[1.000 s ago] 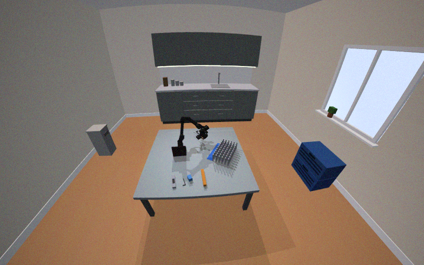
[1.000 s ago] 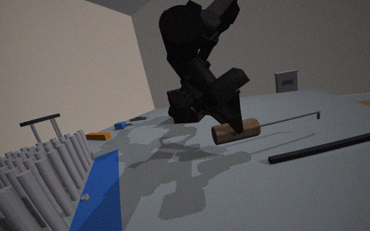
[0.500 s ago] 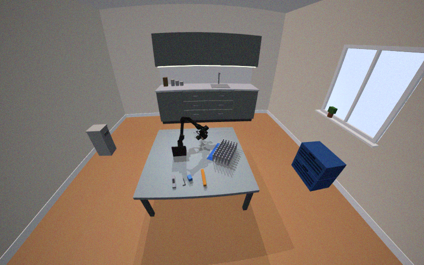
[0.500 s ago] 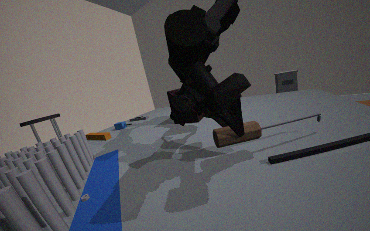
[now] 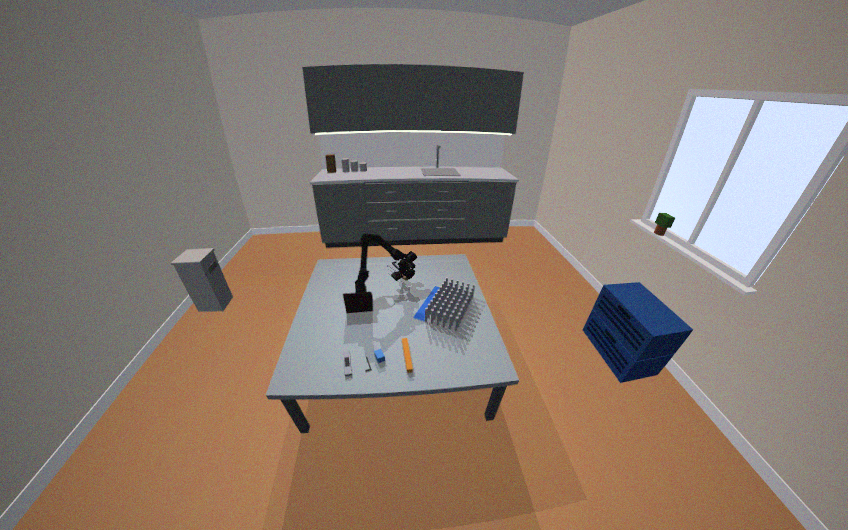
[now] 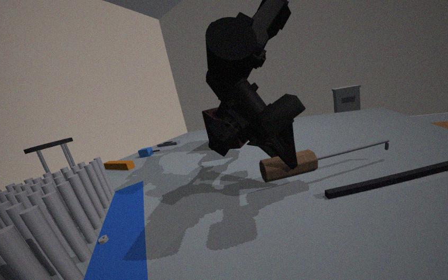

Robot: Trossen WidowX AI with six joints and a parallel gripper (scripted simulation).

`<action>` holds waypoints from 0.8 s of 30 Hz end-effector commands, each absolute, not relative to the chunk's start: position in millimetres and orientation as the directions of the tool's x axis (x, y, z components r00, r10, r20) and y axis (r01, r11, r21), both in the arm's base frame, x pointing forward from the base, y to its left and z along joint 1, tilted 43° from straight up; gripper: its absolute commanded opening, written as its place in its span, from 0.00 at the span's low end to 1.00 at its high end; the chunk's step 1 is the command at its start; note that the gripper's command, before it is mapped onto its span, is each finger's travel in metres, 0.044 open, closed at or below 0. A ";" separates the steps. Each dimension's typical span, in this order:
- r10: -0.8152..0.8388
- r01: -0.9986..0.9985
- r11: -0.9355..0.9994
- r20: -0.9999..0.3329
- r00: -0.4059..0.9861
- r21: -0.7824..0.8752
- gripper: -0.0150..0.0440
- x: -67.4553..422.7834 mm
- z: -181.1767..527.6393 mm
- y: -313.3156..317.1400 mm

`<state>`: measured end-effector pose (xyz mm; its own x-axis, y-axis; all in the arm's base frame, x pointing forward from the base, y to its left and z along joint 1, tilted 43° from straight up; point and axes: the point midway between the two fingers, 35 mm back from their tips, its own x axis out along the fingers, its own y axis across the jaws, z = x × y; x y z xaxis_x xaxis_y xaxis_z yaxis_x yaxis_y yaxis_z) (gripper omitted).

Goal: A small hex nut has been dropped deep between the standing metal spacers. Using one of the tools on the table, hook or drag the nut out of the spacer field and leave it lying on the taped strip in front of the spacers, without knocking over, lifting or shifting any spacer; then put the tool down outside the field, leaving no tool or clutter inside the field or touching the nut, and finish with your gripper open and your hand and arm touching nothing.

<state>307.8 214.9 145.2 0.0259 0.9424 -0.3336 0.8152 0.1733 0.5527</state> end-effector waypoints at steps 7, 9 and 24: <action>0.943 0.818 0.168 -0.330 0.029 0.550 0.25 306.8 142.0 218.8; 0.944 0.818 0.167 -0.330 0.029 0.550 0.25 306.5 141.5 219.6; 0.946 0.819 0.161 -0.322 0.030 0.551 0.25 304.0 138.2 225.3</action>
